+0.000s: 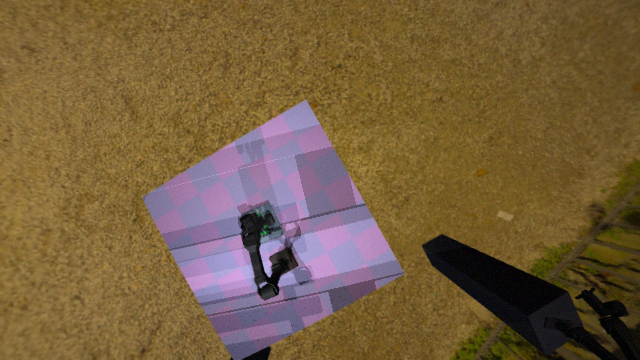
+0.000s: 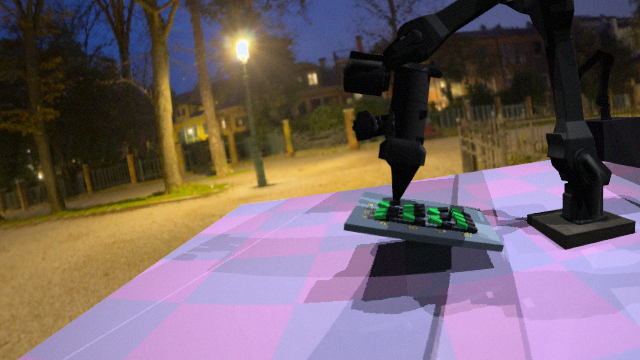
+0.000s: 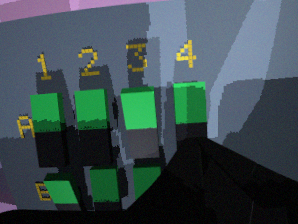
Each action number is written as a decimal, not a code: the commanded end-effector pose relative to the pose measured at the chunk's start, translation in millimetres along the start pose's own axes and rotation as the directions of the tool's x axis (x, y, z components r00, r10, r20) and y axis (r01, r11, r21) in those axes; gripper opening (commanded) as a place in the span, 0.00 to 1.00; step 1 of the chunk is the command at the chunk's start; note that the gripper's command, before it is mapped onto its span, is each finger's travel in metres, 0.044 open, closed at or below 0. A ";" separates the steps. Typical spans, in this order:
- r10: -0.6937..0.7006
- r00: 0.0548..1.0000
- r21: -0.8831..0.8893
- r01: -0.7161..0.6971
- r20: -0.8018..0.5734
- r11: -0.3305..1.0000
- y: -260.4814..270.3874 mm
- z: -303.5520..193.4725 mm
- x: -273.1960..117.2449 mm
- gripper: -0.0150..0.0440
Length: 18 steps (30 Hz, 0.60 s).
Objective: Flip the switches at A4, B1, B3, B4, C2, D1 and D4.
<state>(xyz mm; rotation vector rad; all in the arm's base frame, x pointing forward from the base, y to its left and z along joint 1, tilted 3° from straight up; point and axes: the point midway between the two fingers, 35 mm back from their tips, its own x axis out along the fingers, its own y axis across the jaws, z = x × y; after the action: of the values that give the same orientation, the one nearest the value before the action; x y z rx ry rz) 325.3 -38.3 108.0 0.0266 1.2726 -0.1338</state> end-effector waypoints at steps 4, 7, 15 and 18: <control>0.004 1.000 -0.004 -0.004 0.000 1.000 0.5 -0.1 1.3 0.25; 0.004 1.000 -0.004 -0.004 0.000 1.000 0.5 -0.2 1.7 0.25; 0.004 1.000 -0.004 -0.004 0.000 1.000 0.5 -0.2 2.7 0.25; 0.004 1.000 -0.004 -0.004 0.000 1.000 0.5 -0.2 3.1 0.25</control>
<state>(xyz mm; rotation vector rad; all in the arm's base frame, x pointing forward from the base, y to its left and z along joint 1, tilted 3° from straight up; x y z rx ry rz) 325.6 -38.4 105.8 0.0266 1.2735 -0.1337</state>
